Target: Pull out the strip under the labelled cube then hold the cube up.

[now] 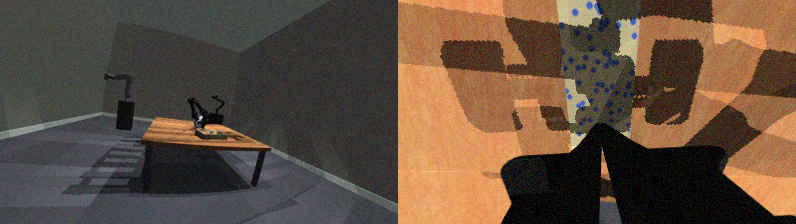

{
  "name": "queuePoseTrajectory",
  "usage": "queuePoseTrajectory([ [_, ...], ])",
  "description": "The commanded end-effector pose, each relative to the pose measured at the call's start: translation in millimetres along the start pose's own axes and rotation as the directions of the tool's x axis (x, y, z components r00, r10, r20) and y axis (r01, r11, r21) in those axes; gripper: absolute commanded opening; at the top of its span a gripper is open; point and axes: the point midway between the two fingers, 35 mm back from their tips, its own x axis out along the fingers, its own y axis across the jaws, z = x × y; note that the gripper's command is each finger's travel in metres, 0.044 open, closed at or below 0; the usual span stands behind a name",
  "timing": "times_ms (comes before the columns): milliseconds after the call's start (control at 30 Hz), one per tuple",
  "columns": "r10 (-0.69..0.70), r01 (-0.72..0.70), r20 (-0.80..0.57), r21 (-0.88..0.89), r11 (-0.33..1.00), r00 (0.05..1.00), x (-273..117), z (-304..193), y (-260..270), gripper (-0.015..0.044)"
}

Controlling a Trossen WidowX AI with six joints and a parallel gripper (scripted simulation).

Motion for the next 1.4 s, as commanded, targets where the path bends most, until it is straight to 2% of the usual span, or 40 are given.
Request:
queuePoseTrajectory([
  [0, 0.003, -0.003, -0.030, -0.009, 1.000, 1.000, 4, -10, -1, 0.0000],
  [400, 0.003, -0.003, -0.030, -0.009, 1.000, 1.000, 4, -10, -1, 0.0000],
  [433, 0.001, -0.001, -0.001, -0.001, 1.000, 1.000, -2, 0, 0, 0.0000],
  [567, 0.005, -0.006, -0.027, -0.008, 1.000, 1.000, -40, 3, 0, 0.0000],
  [800, 0.005, -0.005, -0.029, -0.009, 1.000, 1.000, -42, 1, -1, 0.0000],
  [933, 0.005, -0.007, -0.029, -0.069, 0.998, 1.000, -40, 19, -2, 0.0105],
  [1367, 0.005, -0.007, -0.027, -0.071, 0.997, 1.000, -44, 63, -1, 0.0440],
])
